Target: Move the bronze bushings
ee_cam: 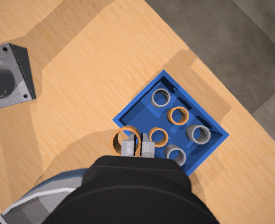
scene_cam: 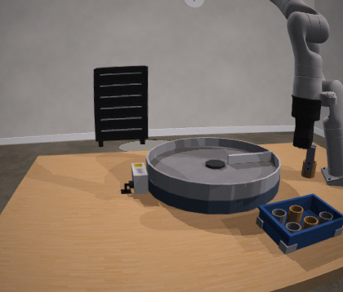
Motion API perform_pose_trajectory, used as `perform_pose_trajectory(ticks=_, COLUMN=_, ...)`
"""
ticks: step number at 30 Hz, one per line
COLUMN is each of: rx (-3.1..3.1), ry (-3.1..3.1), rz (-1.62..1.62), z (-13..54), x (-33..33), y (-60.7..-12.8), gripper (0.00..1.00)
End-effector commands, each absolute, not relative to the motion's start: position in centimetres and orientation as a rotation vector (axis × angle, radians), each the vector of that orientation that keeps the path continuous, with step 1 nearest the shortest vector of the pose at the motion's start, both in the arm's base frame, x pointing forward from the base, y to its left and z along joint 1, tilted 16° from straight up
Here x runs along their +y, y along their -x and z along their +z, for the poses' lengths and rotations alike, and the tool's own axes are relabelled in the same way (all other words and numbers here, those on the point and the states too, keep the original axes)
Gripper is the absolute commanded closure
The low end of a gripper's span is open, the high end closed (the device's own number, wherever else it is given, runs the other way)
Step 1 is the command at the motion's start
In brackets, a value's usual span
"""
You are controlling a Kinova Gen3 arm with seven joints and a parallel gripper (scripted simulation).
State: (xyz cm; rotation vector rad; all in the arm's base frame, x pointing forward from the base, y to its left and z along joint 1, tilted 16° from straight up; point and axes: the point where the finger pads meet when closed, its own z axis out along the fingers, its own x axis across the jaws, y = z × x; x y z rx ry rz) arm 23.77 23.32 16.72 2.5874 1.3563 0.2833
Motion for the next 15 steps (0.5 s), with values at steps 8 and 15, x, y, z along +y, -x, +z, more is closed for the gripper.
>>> perform_pose_trajectory(ticks=8, rx=1.332, ry=-2.594, rz=0.297, z=17.5, x=21.0, y=-25.2, gripper=1.0)
perform_pose_trajectory(ticks=15, rx=1.332, ry=-2.594, rz=0.297, z=18.0, x=19.0, y=-26.2, gripper=1.0)
